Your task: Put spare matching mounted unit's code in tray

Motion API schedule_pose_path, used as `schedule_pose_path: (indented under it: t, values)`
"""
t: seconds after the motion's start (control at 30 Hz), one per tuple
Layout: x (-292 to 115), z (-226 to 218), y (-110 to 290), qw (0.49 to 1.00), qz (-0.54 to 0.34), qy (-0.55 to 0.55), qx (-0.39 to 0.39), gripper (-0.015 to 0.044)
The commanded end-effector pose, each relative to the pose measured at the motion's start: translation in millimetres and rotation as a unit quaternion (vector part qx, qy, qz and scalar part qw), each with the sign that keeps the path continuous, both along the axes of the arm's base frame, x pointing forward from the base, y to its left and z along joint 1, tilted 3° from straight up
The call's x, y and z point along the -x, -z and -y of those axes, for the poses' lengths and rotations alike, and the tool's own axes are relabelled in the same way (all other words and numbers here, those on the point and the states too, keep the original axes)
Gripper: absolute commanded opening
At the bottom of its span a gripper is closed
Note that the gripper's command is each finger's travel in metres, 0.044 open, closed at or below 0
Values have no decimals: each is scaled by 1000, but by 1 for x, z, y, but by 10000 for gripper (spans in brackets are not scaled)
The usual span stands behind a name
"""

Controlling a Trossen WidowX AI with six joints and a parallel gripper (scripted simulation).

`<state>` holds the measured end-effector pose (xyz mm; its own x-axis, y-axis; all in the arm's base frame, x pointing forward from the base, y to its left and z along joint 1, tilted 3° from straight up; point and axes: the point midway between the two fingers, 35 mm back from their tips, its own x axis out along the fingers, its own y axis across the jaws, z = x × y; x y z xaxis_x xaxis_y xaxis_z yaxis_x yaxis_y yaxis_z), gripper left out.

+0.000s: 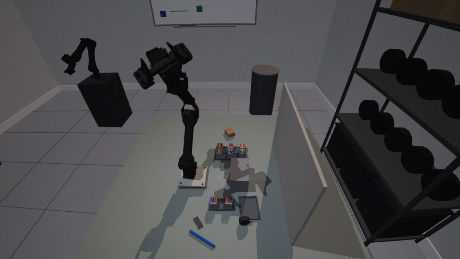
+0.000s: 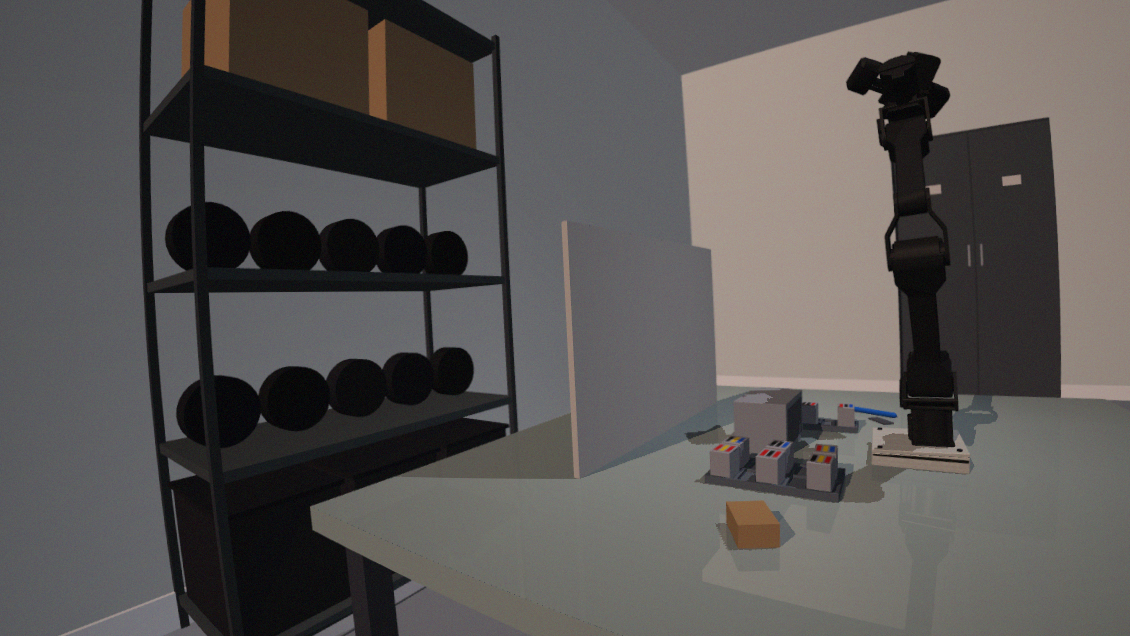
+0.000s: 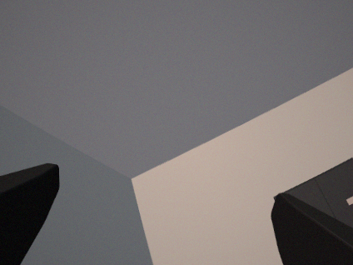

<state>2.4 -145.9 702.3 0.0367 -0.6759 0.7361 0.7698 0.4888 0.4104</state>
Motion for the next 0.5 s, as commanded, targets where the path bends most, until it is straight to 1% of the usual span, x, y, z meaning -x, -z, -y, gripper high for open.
schedule_pose_path:
  t: [0.0,0.03,0.2,0.27,0.47]
  values:
    - [0,0,0,1000,0,0,0,426]
    - [0,0,0,1000,0,0,0,440]
    - [0,2,1,1000,-2,0,-1,440]
    - [-5,16,6,1000,-19,2,-12,440]
    - [-45,86,48,987,-62,-59,-133,440]
